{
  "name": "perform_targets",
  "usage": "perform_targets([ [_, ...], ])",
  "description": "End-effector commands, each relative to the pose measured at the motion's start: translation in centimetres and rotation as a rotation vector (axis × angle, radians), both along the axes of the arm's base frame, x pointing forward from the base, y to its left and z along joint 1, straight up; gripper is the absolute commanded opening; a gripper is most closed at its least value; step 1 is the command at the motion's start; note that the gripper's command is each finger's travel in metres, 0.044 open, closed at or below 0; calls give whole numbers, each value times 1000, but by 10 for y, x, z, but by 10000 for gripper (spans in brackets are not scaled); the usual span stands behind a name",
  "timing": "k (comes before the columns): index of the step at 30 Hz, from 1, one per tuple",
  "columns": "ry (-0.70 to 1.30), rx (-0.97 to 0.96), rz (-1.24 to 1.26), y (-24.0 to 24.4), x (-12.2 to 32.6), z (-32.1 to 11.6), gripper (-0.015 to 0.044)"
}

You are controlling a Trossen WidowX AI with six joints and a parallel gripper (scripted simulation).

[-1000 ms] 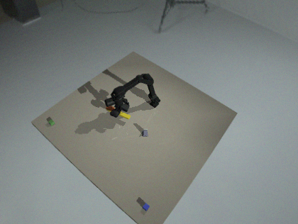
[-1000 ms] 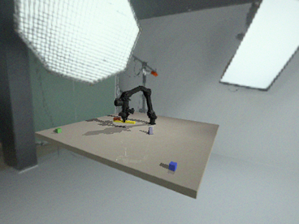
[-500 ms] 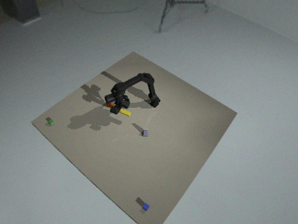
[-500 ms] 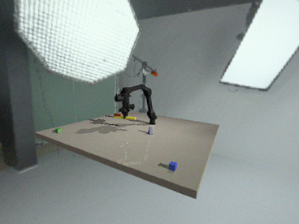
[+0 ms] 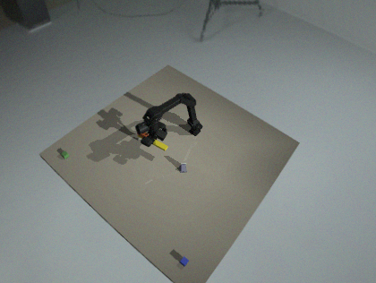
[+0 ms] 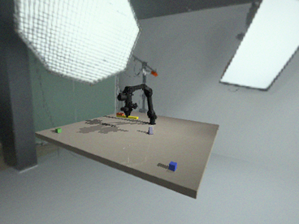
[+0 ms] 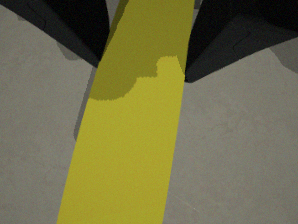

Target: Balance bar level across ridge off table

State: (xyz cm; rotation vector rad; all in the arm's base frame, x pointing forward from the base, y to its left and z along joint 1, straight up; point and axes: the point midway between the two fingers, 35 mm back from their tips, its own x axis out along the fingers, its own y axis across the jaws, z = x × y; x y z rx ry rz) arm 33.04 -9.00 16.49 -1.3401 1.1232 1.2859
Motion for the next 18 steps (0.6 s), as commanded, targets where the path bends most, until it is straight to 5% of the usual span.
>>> perform_targets([
  [1,0,5,-51,15,3,0,0],
  [18,-2,19,-276,82,11,1,0],
])
